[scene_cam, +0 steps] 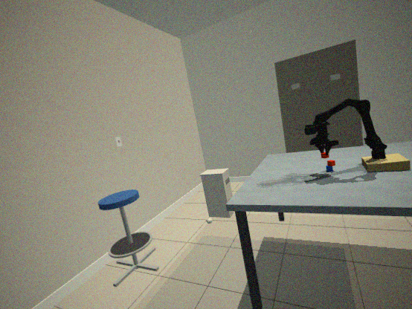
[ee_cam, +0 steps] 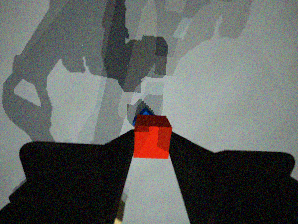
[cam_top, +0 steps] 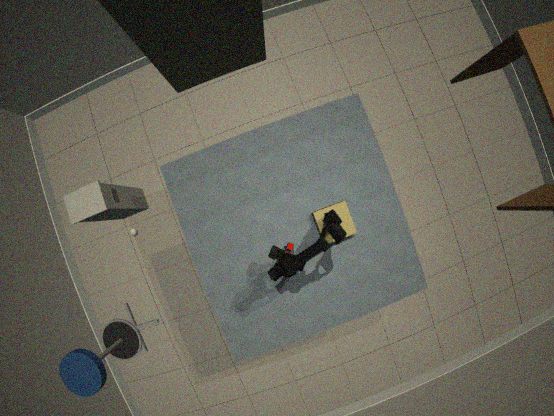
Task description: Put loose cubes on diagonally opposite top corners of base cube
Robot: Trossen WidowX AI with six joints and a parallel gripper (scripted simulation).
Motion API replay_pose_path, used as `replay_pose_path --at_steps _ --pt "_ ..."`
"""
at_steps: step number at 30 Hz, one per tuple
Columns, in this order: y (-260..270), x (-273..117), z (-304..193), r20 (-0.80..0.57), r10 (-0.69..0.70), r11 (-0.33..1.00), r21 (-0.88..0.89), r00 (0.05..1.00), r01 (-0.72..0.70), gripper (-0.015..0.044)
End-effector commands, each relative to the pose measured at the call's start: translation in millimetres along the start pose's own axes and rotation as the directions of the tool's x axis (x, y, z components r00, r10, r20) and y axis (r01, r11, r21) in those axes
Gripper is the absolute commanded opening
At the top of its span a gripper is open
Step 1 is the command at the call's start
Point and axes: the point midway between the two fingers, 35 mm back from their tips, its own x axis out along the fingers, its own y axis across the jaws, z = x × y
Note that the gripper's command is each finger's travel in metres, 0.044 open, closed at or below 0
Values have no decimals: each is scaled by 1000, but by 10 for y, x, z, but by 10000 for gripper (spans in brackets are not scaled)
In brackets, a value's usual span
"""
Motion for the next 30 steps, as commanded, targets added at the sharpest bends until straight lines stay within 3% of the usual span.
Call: replay_pose_path --at_steps 1,14,30 --pt "51 23 -2 -8 -2 999 -34 1000 2 105" --pt "76 322 -12 -8 -2 999 -36 1000 2 105" --pt "75 343 -11 -8 -2 999 -36 1000 2 105"
